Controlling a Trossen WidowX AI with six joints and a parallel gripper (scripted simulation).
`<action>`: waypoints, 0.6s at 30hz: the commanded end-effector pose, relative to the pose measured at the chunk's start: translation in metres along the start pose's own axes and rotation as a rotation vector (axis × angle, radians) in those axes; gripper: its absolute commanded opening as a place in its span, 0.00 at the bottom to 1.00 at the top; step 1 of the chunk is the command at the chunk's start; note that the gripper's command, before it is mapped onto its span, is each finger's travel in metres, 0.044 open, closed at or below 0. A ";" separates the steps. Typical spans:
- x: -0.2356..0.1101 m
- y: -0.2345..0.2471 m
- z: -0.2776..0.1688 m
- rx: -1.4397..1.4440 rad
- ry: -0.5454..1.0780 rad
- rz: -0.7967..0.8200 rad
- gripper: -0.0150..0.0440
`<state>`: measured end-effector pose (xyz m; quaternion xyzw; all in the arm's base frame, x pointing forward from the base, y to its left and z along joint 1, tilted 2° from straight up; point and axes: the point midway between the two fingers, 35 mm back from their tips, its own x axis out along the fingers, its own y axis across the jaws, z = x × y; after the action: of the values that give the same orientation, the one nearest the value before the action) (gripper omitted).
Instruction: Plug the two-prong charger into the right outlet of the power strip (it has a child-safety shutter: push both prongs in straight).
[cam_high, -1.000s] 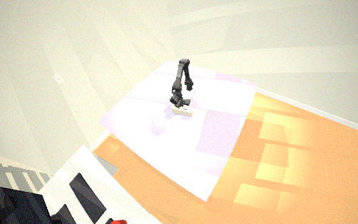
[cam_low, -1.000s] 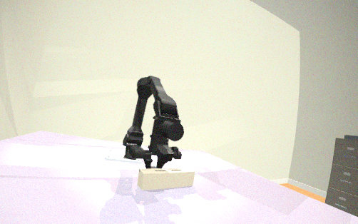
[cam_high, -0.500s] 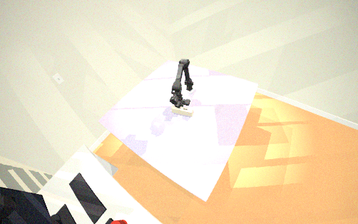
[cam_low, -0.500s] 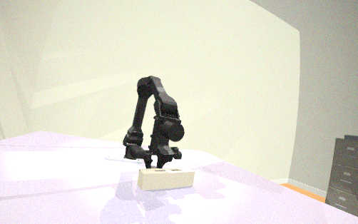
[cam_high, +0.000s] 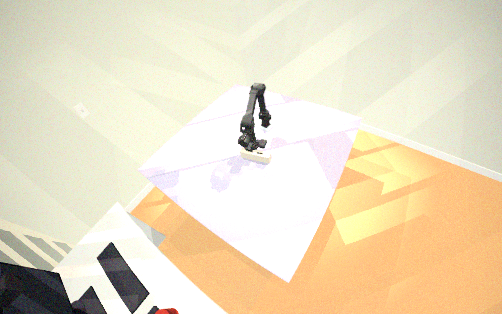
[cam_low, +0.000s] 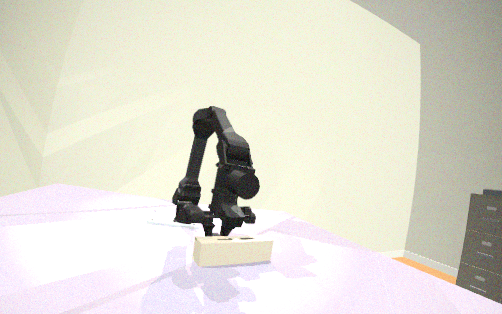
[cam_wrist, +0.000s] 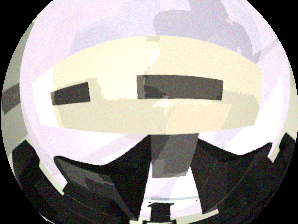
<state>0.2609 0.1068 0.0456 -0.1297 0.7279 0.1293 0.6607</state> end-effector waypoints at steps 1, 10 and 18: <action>-0.001 0.000 0.010 0.002 -0.029 0.001 0.25; 0.000 0.000 0.012 0.002 -0.029 0.001 0.25; 0.000 0.000 0.004 0.001 0.000 0.000 0.25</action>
<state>0.2644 0.1081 0.0449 -0.1294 0.7282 0.1289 0.6606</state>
